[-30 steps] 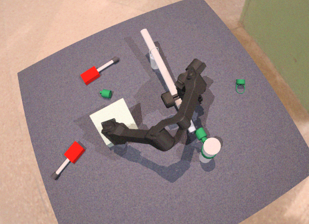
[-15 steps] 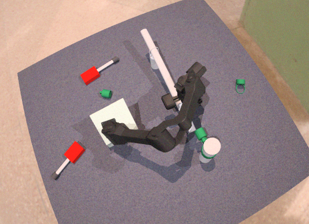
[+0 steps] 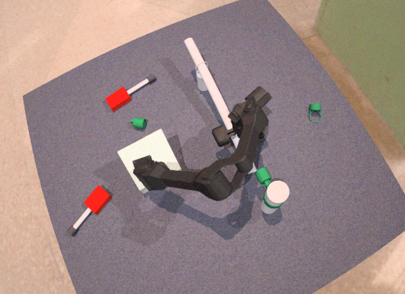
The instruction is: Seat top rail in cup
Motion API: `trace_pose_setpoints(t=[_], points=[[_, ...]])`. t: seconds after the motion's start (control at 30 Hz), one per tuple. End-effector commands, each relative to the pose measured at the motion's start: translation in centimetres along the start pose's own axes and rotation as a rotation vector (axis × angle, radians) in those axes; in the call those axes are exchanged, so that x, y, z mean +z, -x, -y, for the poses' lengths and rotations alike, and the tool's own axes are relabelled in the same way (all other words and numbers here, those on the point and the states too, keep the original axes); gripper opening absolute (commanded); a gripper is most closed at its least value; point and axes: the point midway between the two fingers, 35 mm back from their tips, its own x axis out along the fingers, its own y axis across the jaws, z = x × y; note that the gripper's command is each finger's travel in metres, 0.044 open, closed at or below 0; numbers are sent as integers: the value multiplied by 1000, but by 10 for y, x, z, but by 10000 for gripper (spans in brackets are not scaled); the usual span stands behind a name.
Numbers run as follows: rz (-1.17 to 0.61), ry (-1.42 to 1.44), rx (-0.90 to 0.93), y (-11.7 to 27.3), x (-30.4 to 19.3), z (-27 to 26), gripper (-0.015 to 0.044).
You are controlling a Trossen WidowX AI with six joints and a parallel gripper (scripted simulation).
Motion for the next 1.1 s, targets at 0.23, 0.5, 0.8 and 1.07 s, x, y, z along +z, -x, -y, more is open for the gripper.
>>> trace_pose_setpoints(t=[0.23, 0.5, 0.8, 1.07], points=[[9, 6, -5, -20, 2, 2, 440], [11, 6, -5, -30, 2, 3, 440], [11, 6, -5, -30, 2, 3, 230], [11, 6, -5, -30, 2, 3, 177]])
